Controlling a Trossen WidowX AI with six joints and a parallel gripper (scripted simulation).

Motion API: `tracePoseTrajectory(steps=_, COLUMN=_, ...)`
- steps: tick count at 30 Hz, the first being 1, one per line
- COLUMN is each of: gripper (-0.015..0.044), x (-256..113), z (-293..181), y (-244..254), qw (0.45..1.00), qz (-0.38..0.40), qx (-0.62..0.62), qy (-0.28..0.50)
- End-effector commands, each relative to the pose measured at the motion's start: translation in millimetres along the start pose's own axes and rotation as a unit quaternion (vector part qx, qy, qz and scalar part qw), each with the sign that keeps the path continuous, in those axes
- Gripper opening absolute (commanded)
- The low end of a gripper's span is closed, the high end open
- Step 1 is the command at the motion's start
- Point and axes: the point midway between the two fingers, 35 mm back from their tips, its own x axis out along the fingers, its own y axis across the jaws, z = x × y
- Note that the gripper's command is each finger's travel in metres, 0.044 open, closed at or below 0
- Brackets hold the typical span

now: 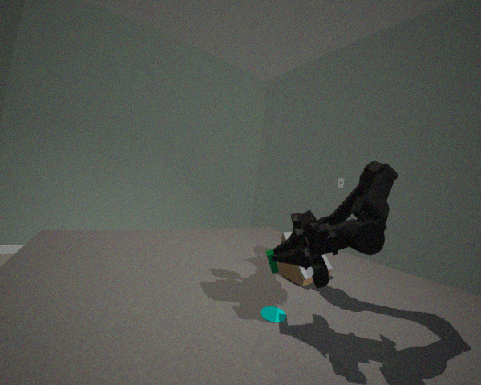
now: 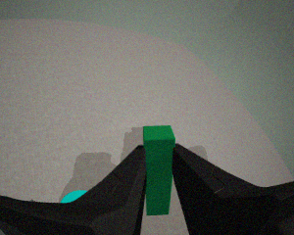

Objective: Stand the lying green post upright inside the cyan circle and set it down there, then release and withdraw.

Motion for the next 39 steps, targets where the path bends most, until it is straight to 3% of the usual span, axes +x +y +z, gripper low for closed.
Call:
tracePoseTrajectory(steps=1, gripper=0.0023, x=-1, z=1, y=0, qw=1.000, qz=0.003, qx=0.011, qy=-0.015)
tracePoseTrajectory(steps=39, gripper=0.0023, x=-15, z=8, y=4, qw=0.987, qz=0.055, qx=0.097, qy=-0.117)
